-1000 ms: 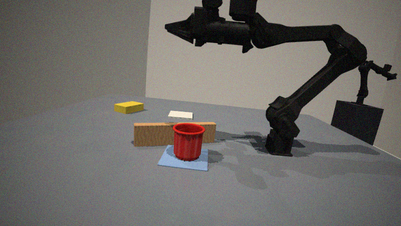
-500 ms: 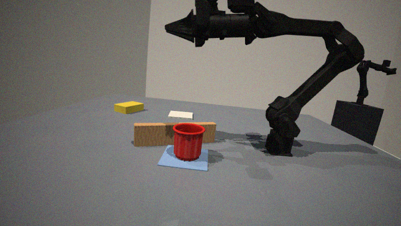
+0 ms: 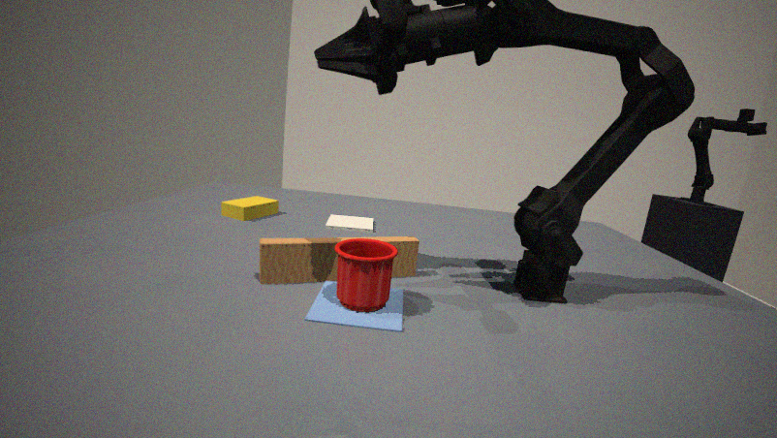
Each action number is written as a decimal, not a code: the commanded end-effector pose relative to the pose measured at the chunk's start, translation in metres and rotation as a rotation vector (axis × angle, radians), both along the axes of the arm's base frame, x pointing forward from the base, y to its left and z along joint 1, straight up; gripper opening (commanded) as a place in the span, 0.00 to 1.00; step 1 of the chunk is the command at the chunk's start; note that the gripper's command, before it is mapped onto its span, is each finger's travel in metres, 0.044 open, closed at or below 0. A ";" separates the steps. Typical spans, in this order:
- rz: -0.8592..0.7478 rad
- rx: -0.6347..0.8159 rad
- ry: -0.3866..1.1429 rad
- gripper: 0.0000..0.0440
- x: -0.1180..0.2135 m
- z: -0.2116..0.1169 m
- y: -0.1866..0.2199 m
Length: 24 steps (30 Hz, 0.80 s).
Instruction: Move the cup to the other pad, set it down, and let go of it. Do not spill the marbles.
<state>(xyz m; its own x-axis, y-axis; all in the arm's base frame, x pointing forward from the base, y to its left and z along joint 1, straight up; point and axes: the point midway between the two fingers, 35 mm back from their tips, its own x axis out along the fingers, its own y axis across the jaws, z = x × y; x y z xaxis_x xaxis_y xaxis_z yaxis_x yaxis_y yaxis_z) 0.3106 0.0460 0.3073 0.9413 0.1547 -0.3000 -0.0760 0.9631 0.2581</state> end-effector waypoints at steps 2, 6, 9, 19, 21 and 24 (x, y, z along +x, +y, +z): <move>0.008 0.047 0.069 0.23 0.001 -0.002 0.008; 0.006 0.087 0.128 0.24 0.000 -0.003 0.013; 0.001 0.116 0.173 0.25 0.000 -0.004 0.017; -0.027 0.212 0.331 0.26 -0.003 -0.009 0.030; -0.036 0.230 0.364 0.27 -0.004 -0.011 0.033; -0.051 0.256 0.414 0.27 -0.005 -0.013 0.036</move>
